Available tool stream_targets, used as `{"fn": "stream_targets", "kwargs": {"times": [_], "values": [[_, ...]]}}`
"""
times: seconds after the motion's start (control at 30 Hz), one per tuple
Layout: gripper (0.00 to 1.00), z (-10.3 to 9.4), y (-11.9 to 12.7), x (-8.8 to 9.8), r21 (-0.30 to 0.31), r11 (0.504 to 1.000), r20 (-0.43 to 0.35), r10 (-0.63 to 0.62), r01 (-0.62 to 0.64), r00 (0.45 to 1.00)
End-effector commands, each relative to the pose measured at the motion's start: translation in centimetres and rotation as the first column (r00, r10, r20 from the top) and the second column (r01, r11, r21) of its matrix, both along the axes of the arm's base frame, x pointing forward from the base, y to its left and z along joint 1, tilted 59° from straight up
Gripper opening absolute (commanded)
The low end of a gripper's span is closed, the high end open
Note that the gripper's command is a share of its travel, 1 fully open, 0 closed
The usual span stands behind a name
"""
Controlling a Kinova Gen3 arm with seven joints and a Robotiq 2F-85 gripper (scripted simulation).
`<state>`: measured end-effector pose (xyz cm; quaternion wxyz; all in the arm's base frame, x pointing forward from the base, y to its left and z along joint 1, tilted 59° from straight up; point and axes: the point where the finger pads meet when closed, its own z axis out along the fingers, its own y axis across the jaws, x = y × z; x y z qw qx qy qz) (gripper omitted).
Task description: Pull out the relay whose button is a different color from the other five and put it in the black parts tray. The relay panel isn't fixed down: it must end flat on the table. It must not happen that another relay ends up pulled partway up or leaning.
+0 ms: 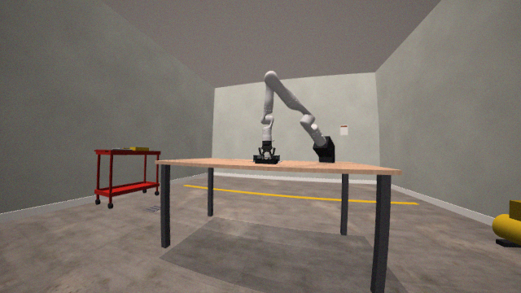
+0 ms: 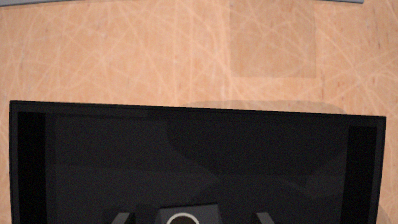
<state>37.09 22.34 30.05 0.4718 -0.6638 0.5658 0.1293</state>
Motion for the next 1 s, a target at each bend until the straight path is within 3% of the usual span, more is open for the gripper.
{"fn": "stream_targets", "kwargs": {"times": [0.0, 0.97], "values": [[0.61, 0.02, -0.05, 0.02, 0.000, 1.000, 0.000, -0.001, 0.001, 1.000], [0.61, 0.33, -0.51, -0.19, 0.000, 1.000, 0.000, -0.001, 0.001, 1.000]]}}
